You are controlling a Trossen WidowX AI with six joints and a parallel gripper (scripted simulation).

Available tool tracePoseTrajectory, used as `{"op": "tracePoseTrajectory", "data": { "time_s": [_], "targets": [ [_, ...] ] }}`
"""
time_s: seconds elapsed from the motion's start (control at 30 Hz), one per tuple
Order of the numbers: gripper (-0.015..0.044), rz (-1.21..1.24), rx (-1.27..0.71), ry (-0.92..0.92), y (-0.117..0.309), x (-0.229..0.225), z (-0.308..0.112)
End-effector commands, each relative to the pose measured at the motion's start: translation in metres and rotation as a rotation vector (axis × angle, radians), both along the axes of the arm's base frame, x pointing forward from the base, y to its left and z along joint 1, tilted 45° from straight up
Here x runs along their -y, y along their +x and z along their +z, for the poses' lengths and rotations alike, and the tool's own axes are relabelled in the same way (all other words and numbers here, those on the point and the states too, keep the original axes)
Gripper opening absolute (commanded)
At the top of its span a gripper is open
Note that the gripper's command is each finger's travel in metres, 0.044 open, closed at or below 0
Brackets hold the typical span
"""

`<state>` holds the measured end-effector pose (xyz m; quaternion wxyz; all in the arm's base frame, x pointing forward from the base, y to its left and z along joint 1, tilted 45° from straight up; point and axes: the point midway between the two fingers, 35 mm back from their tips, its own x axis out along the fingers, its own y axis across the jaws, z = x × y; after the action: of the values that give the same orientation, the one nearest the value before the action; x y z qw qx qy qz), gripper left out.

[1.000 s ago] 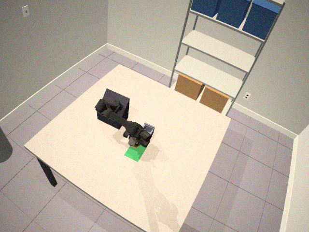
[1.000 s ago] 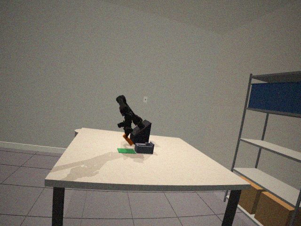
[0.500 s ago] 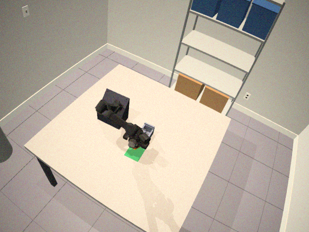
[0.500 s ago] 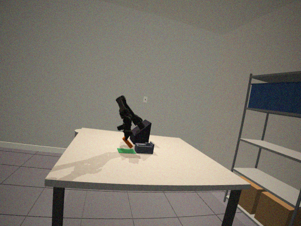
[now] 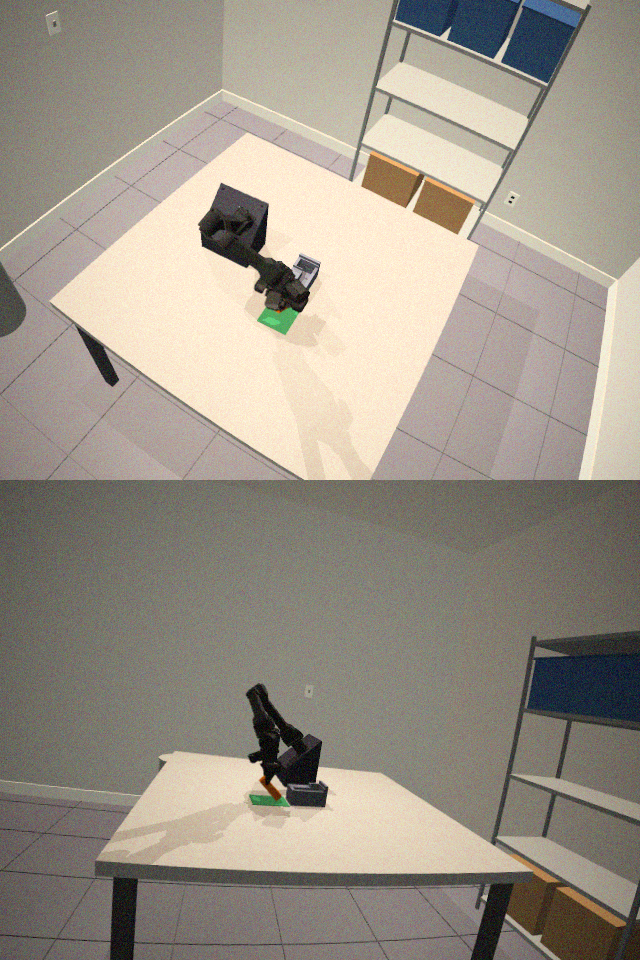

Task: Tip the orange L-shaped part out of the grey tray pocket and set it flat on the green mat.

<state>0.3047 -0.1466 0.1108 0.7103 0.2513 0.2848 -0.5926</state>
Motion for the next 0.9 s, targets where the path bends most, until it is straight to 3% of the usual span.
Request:
{"op": "tracePoseTrajectory", "data": {
  "time_s": [0.0,0.07,0.4,0.57,0.67,0.87],
  "targets": [
    [0.0,0.006,0.001,0.003,0.001,0.0,-0.001],
    [0.0,-0.001,0.0,0.0,0.0,0.001,-0.001],
    [0.0262,0.0,0.0,0.001,0.0,-0.001,0.001],
    [0.0394,0.002,-0.001,0.01,-0.003,-0.036,0.033],
    [0.04,0.006,0.0,0.008,-0.011,-0.061,0.059],
    [0.04,0.019,0.01,0.013,-0.007,-0.062,0.058]
  ]
}}
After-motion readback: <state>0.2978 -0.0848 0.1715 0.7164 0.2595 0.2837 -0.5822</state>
